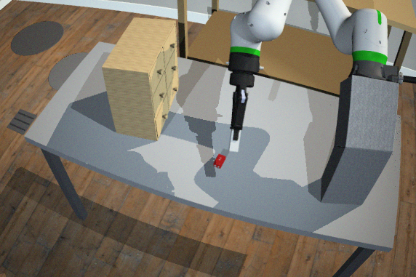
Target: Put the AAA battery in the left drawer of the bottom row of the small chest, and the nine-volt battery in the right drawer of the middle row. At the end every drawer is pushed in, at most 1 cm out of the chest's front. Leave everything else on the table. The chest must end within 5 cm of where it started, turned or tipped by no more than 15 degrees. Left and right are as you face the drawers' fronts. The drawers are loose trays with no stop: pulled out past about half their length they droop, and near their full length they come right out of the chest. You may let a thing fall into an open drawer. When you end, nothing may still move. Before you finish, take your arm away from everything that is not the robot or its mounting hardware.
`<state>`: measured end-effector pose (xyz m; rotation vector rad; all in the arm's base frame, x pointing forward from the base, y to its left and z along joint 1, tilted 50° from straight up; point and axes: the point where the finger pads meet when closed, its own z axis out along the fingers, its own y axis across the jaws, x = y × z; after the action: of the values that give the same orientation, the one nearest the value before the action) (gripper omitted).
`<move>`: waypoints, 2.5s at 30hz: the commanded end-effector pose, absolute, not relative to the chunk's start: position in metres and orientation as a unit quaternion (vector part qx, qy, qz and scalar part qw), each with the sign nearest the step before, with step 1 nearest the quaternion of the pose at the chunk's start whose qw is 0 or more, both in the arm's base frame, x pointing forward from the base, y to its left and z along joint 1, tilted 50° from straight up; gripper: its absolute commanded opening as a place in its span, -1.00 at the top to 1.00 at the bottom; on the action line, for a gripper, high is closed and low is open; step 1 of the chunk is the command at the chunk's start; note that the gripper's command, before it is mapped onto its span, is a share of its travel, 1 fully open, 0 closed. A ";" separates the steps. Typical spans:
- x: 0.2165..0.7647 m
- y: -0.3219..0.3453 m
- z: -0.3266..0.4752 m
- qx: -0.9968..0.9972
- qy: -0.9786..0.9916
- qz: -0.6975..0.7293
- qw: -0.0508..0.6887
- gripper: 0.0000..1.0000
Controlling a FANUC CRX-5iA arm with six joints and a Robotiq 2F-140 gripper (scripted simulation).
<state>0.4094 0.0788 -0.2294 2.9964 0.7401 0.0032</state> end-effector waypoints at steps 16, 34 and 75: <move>0.461 0.007 -0.062 0.911 0.113 0.057 0.393 1.00; 0.464 0.005 -0.050 0.902 0.103 0.068 0.414 1.00; 0.489 0.017 -0.103 0.950 0.276 0.062 0.130 1.00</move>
<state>0.4846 0.0016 -0.0725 2.6766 0.6973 0.1460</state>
